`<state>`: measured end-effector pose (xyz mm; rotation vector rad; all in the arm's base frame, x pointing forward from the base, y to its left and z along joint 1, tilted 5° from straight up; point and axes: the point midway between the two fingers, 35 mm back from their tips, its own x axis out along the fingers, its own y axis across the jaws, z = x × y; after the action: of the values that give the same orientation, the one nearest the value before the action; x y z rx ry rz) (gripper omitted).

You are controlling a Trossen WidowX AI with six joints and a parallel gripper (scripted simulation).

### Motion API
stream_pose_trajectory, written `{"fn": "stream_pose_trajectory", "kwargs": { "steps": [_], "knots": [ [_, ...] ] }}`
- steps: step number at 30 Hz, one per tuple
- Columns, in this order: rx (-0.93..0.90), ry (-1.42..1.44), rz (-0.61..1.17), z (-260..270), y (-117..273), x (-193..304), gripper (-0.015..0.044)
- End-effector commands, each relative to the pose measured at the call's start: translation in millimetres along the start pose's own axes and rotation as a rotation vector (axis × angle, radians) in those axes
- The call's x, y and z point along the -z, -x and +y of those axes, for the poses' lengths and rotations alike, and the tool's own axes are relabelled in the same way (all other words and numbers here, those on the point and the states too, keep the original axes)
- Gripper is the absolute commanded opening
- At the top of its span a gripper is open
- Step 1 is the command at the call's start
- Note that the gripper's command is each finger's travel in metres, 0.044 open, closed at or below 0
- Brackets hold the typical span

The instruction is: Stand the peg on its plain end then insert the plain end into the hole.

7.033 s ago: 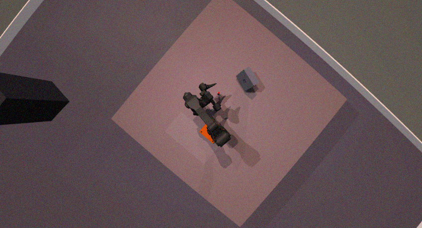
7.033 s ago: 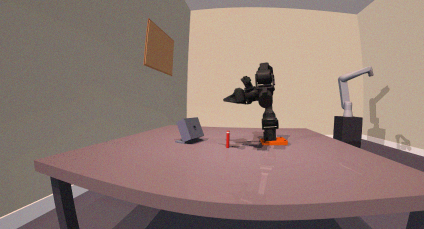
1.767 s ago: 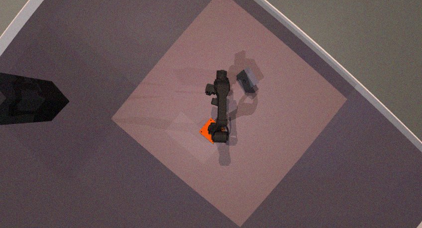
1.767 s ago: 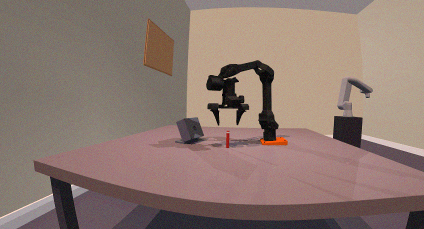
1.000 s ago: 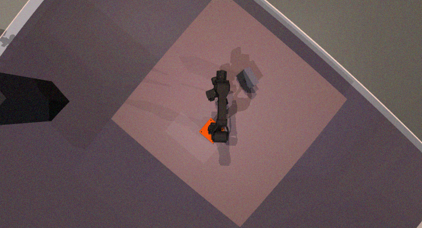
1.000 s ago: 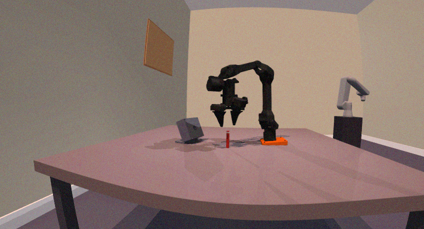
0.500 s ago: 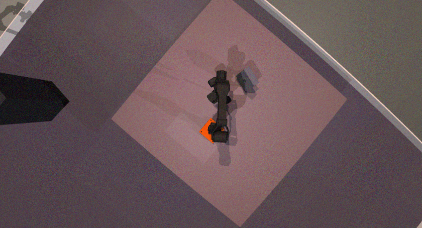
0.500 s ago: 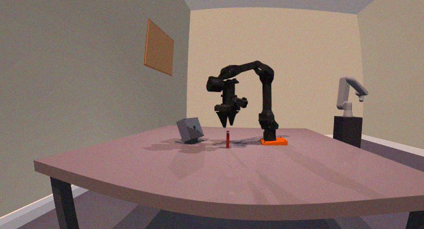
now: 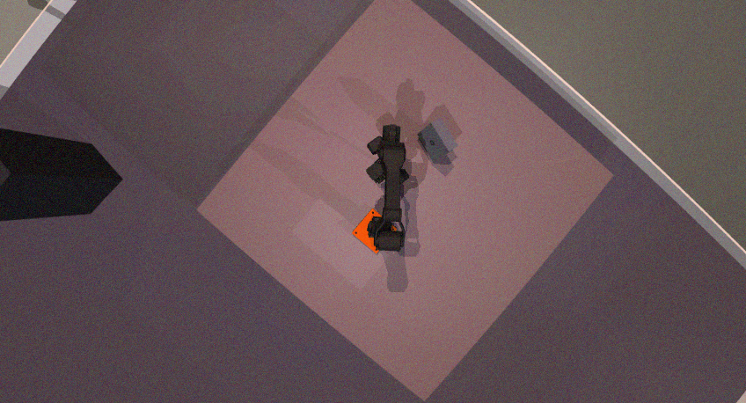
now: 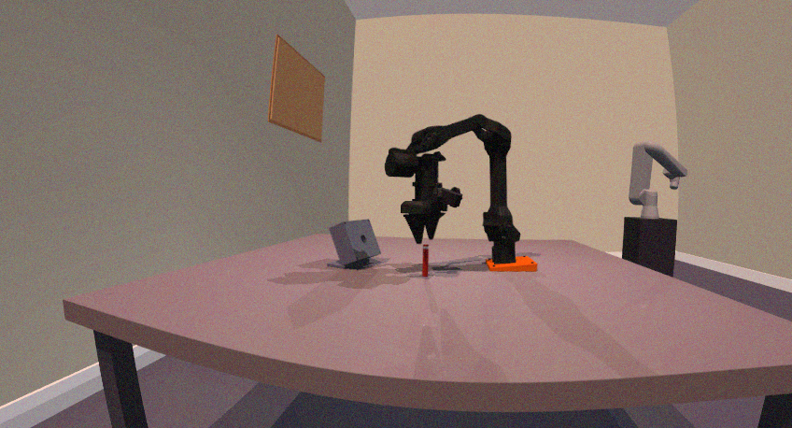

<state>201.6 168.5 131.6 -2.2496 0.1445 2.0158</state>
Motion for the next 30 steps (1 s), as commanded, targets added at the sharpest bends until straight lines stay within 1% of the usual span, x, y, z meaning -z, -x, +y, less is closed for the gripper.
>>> {"fn": "stream_pose_trajectory", "kwargs": {
  "steps": [1,30],
  "knots": [
    [0.002,0.005,-0.004,-0.6,-7.9,-0.3,0.044],
    [0.002,0.005,-0.004,0.8,-50.7,-1.7,0.044]
  ]
}}
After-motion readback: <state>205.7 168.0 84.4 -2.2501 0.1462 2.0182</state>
